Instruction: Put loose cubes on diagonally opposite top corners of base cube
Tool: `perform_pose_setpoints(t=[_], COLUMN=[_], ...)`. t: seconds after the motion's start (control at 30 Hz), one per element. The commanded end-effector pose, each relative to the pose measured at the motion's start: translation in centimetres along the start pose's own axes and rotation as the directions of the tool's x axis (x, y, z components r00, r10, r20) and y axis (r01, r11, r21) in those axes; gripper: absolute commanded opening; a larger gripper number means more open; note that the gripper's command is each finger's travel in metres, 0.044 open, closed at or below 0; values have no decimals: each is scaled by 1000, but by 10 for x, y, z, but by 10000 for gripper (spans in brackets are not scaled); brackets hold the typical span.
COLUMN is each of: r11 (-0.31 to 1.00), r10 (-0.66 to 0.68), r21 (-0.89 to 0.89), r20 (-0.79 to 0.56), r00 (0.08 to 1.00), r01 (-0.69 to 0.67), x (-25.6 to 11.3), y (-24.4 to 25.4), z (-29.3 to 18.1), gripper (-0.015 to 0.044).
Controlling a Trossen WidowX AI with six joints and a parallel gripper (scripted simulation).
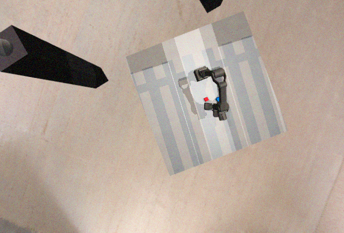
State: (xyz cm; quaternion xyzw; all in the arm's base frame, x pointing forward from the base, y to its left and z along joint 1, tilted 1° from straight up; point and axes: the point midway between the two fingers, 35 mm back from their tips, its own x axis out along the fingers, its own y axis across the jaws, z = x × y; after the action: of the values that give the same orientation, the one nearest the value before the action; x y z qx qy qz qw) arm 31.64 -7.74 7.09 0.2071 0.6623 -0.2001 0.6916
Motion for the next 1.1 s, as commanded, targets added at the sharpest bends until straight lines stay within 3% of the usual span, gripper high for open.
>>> perform_pose_setpoints(t=[0.0,1.07], r11=[1000,990], r10=[-4,4], r21=[13,140], r20=[2,-7], r00=[1000,1000], r01=[4,-3], x=[2,24], y=[9,73], z=[-6,-67], gripper=[105,105])
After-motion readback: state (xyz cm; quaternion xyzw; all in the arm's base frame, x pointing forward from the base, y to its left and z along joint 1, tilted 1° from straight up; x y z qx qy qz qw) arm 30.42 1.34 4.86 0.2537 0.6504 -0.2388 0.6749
